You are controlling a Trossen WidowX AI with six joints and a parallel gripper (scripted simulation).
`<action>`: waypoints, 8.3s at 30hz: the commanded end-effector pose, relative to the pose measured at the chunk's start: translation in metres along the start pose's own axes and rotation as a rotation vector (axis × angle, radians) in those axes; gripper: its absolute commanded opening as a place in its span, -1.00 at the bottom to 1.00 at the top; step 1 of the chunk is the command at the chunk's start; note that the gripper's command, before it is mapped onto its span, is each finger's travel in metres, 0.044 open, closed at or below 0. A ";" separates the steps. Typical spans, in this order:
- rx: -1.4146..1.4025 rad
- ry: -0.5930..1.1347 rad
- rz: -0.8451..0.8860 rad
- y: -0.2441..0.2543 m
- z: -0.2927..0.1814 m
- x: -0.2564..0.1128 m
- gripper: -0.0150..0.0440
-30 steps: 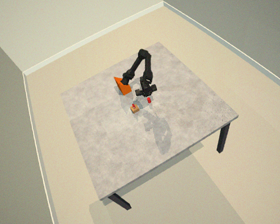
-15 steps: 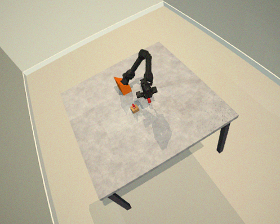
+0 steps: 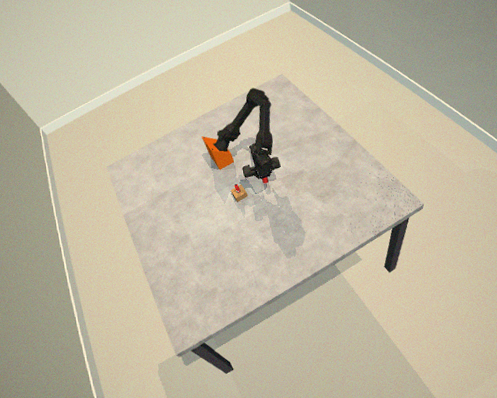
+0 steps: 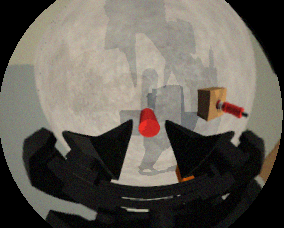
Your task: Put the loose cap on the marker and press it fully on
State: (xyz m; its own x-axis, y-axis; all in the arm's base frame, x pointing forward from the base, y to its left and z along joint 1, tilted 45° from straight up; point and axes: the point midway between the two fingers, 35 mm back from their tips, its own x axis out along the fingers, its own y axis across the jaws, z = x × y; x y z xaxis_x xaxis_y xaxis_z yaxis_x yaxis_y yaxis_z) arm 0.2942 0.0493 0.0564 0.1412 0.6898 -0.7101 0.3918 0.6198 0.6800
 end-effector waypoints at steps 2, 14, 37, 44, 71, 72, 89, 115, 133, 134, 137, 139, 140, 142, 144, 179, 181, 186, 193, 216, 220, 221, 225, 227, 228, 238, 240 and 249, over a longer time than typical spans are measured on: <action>0.005 0.006 0.002 0.000 -0.002 0.008 0.35; 0.005 0.007 0.005 0.001 -0.003 0.023 0.26; 0.007 0.005 -0.001 0.000 -0.001 0.006 -0.49; 0.006 0.005 -0.001 -0.001 0.000 -0.012 -0.49; 0.009 -0.006 -0.021 -0.048 0.023 -0.056 -0.49; 0.010 -0.006 -0.022 -0.051 0.024 -0.057 -0.49; 0.009 -0.002 -0.022 -0.111 0.038 -0.079 -0.49; 0.005 0.004 -0.006 -0.149 0.039 -0.079 -0.49; 0.005 0.003 -0.006 -0.149 0.039 -0.049 -0.49; 0.005 0.003 -0.006 -0.149 0.039 -0.048 -0.49; 0.005 0.004 -0.005 -0.149 0.039 -0.043 -0.49; 0.005 0.004 -0.005 -0.149 0.039 -0.040 -0.49; 0.005 0.004 -0.005 -0.149 0.039 -0.038 -0.49; 0.005 0.004 -0.004 -0.149 0.038 -0.035 -0.49; 0.005 0.004 -0.004 -0.149 0.038 -0.032 -0.49; 0.002 0.005 -0.009 -0.150 0.038 -0.107 1.00; 0.002 0.005 -0.009 -0.150 0.038 -0.107 1.00; -0.061 0.005 -0.008 -0.150 0.038 -0.105 0.82; -0.283 0.005 -0.006 -0.150 0.038 -0.098 0.20; -0.283 0.005 -0.006 -0.150 0.038 -0.090 -0.49; -0.283 0.005 -0.005 -0.150 0.038 -0.084 -0.49; -0.283 0.005 -0.005 -0.150 0.038 -0.083 -0.49; -0.283 0.005 -0.005 -0.150 0.038 -0.077 -0.49; -0.283 0.005 -0.005 -0.150 0.038 -0.074 -0.49; -0.283 0.005 -0.005 -0.150 0.038 -0.072 -0.49; -0.283 0.005 -0.004 -0.150 0.038 -0.057 -0.49; -0.287 -0.004 -0.010 -0.151 0.040 -0.063 -0.49; -0.286 -0.005 -0.014 -0.152 0.044 -0.099 -0.49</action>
State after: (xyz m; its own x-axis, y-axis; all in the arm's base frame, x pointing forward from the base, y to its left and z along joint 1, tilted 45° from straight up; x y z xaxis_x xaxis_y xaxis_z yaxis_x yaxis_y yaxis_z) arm 0.2604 -0.1102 0.0007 0.1295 0.6898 -0.7123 0.1255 0.7012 0.7018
